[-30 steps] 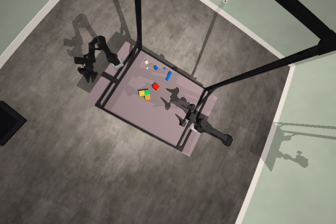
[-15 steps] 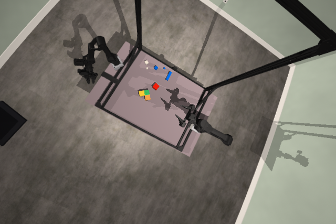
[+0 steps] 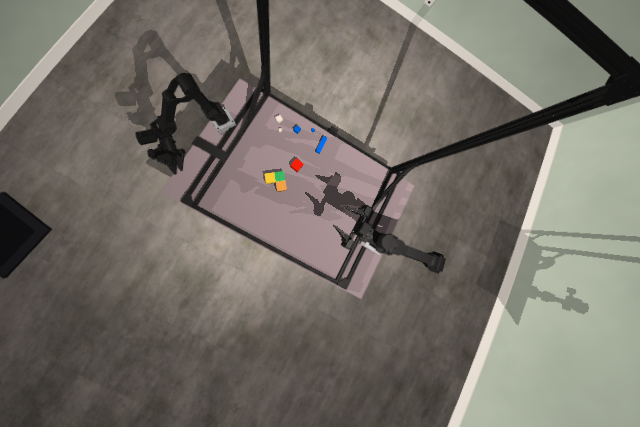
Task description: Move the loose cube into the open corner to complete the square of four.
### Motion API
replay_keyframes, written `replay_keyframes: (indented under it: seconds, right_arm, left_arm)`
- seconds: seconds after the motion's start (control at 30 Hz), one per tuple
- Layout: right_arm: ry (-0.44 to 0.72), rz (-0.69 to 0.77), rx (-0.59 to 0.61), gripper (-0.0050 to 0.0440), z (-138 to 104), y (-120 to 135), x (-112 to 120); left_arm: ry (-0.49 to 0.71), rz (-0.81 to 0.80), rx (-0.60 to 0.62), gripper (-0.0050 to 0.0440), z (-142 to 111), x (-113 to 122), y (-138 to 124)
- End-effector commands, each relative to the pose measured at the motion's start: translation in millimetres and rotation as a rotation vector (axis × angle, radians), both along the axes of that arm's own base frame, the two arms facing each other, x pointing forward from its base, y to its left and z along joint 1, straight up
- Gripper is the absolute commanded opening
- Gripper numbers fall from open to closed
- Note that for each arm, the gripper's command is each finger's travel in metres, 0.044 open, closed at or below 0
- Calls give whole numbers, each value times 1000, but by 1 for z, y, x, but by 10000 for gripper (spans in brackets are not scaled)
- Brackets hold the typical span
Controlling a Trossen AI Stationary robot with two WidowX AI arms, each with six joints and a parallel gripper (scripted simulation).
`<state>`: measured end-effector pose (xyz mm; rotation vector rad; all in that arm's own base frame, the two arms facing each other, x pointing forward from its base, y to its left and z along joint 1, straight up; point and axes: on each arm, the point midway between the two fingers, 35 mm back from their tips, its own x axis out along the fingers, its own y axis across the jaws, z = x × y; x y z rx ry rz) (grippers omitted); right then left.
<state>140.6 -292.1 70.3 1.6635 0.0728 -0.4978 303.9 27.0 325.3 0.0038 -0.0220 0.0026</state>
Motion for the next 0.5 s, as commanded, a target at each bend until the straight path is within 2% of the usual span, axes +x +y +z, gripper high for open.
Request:
replay_keyframes:
  seconds: [0.0, 0.23, 0.47]
  right_arm:
    - [39, 50, -1, 372, -3, -3, 16]
    - [172, 252, -28, 372, -9, 5, 83]
    - [329, 508, -96, 372, -15, 39, 162]
  left_arm:
    - [-13, -3, 7, 400, 9, -5, 4]
    - [-2, -3, 10, 400, 15, -20, 21]
    - [9, -3, 11, 400, 23, -40, 35]
